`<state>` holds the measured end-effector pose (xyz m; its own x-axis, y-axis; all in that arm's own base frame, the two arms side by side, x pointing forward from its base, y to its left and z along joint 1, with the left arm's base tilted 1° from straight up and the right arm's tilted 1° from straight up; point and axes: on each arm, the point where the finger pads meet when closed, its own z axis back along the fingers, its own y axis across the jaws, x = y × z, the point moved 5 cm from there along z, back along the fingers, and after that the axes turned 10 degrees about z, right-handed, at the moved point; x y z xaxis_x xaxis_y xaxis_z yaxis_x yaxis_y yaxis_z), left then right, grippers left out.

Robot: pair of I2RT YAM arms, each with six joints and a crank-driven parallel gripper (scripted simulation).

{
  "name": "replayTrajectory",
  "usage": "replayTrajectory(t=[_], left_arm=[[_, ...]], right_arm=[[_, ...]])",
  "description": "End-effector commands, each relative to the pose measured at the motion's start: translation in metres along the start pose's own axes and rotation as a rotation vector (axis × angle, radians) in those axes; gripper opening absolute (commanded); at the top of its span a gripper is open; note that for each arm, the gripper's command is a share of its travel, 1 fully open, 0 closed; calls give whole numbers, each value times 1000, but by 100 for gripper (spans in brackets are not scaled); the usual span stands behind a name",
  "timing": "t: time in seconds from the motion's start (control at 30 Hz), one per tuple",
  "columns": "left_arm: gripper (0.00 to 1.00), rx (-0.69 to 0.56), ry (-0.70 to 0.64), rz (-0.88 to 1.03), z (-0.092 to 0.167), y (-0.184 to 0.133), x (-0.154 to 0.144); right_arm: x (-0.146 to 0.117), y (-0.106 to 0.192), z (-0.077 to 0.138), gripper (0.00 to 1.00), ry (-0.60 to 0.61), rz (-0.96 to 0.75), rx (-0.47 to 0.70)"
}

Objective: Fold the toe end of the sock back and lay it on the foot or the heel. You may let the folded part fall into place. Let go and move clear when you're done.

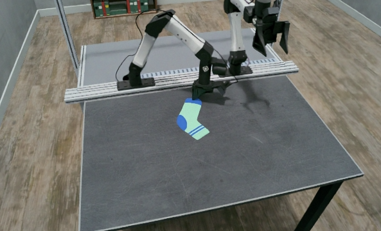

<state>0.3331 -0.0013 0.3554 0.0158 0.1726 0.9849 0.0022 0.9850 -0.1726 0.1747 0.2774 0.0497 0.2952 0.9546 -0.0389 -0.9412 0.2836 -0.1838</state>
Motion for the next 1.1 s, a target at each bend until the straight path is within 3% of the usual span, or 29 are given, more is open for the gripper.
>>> replayTrajectory(t=[0.0,0.4,0.43,0.77,0.93,0.97,1.07], left_arm=[[100,2,-16,1,1,0,5],[100,2,-16,1,1,0,5],[100,2,-16,1,1,0,5],[100,2,-16,1,1,0,5],[100,2,-16,1,1,0,5],[100,2,-16,1,1,0,5],[100,2,-16,1,1,0,5]], right_arm=[[0,-4,-25,11,23,-23,-24],[2,-2,-23,4,11,-17,-7],[0,0,-29,3,12,2,64],[-1,-3,-29,2,23,-15,20],[-1,-4,-24,2,24,-14,20],[8,-7,-12,2,-2,-19,15],[2,-8,-5,2,25,-10,19]])
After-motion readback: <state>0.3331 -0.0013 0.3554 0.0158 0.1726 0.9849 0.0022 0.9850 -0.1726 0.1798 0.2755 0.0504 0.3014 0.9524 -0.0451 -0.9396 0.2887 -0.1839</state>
